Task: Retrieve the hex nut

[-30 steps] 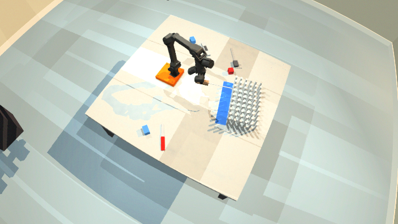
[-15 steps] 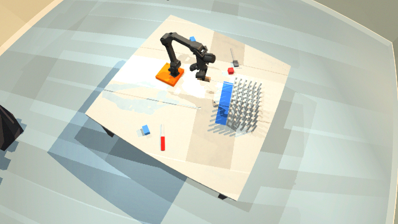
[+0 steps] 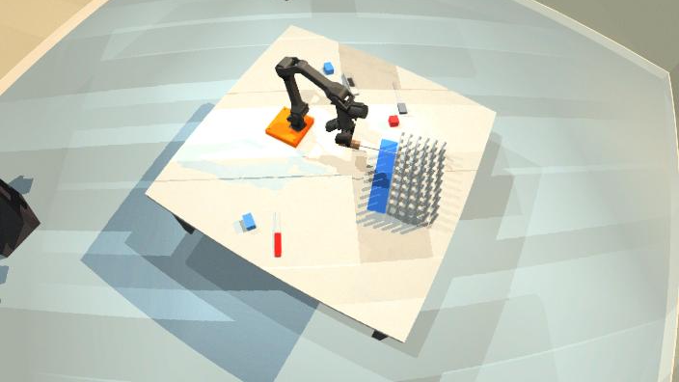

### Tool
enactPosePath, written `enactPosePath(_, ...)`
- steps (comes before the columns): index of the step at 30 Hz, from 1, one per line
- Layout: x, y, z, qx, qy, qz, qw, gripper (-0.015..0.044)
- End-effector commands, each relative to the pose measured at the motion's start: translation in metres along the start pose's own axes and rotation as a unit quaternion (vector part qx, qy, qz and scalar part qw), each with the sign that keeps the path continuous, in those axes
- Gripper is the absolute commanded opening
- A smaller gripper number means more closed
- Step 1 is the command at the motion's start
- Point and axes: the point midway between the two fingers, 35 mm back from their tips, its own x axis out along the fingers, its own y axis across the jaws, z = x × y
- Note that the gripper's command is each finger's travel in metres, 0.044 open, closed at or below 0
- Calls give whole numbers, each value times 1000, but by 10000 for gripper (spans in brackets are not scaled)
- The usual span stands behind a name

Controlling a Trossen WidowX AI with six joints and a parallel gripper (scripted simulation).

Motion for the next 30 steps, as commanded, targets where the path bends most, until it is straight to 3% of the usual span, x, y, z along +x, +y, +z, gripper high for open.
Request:
enactPosePath(1, 22, -6, 7, 1, -3, 1, 1000, 0)
enactPosePath(15, 76, -27, 36, 1, -3, 1, 1000, 0)
enactPosePath(30, 78, -28, 32, 1, -2, 1, 1000, 0)
